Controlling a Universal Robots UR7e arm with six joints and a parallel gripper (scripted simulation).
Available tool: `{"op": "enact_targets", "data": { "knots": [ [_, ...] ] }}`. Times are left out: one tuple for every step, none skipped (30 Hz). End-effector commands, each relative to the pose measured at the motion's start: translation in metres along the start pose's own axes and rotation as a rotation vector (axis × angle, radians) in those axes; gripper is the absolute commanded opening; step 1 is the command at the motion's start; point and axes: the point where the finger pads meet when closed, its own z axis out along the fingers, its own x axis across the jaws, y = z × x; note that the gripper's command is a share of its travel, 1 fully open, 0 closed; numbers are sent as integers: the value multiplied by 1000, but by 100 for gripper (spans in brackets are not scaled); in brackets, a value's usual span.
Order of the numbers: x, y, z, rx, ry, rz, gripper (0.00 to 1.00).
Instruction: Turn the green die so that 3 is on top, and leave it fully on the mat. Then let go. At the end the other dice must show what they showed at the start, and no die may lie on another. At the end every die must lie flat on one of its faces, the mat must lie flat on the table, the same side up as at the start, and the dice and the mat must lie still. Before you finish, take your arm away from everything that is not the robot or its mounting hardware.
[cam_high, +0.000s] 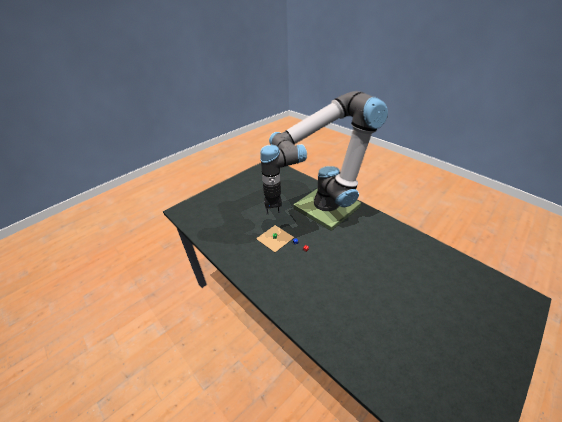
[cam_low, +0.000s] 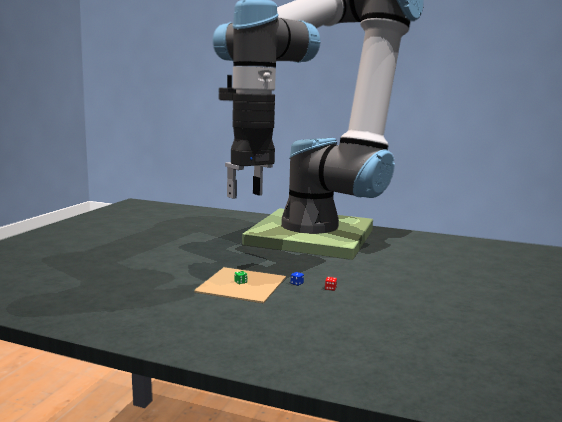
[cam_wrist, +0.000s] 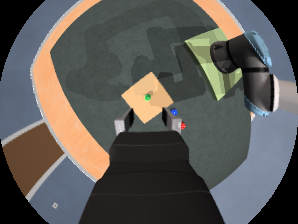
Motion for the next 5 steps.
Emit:
{"op": "enact_targets", "data": {
  "knots": [
    [0, 0, 0, 0, -1, 0, 100],
    [0, 0, 0, 0, -1, 0, 100],
    [0, 0, 0, 0, -1, 0, 100],
    [0, 0, 0, 0, -1, 0, 100],
    [0, 0, 0, 0, -1, 0, 100]
  ]
}}
